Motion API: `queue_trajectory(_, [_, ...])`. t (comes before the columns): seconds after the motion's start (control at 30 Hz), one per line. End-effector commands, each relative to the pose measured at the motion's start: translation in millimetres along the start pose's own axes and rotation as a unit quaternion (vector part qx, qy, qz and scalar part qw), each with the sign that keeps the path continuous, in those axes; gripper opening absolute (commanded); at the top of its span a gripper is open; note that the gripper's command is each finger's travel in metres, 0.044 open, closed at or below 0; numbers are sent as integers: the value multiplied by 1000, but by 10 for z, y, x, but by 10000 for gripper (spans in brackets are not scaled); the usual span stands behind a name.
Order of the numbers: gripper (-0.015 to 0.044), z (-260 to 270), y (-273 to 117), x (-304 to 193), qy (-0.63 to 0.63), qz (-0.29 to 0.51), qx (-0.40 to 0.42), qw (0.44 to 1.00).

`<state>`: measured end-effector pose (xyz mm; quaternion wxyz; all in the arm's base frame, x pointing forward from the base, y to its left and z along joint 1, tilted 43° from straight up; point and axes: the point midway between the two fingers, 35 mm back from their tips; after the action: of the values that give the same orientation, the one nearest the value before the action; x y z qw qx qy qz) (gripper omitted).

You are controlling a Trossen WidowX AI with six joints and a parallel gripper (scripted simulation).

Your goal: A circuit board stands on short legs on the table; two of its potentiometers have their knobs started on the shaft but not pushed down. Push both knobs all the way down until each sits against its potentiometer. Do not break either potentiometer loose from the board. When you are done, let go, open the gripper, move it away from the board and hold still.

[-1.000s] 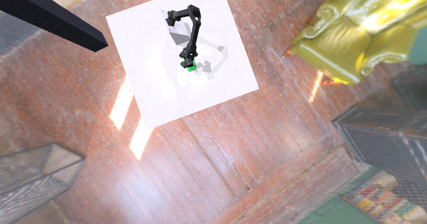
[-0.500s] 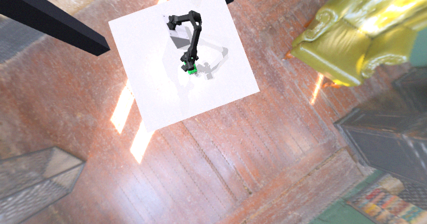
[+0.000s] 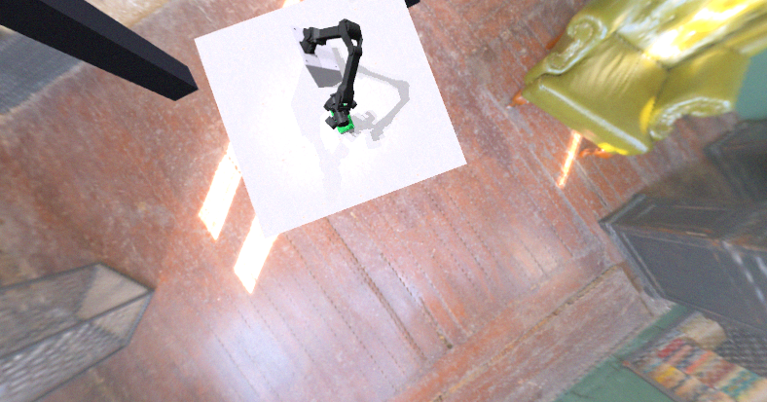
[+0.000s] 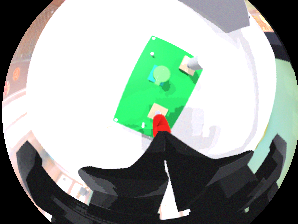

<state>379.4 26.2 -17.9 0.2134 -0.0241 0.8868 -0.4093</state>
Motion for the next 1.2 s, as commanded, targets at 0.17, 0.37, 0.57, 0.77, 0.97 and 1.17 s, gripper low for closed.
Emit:
queue_trajectory(0.17, [0, -1, 32, 0, 2, 1, -2, 1000])
queue_trajectory(0.37, [0, -1, 48, 0, 2, 1, -2, 1000])
queue_trajectory(0.57, [0, -1, 34, 0, 2, 1, -2, 1000])
queue_trajectory(0.77, [0, -1, 34, 0, 2, 1, -2, 1000])
queue_trajectory(0.97, [0, -1, 41, 0, 2, 1, -2, 1000])
queue_trajectory(1.17, [0, -2, 97, 0, 2, 1, -2, 1000])
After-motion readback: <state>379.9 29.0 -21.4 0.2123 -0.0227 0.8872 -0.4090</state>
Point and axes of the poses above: the point midway between the two fingers, 35 mm back from their tips, its own y axis out along the fingers, its own z axis across the jaws, x = y × z, and after that the axes turned 3 degrees about -y, right-handed
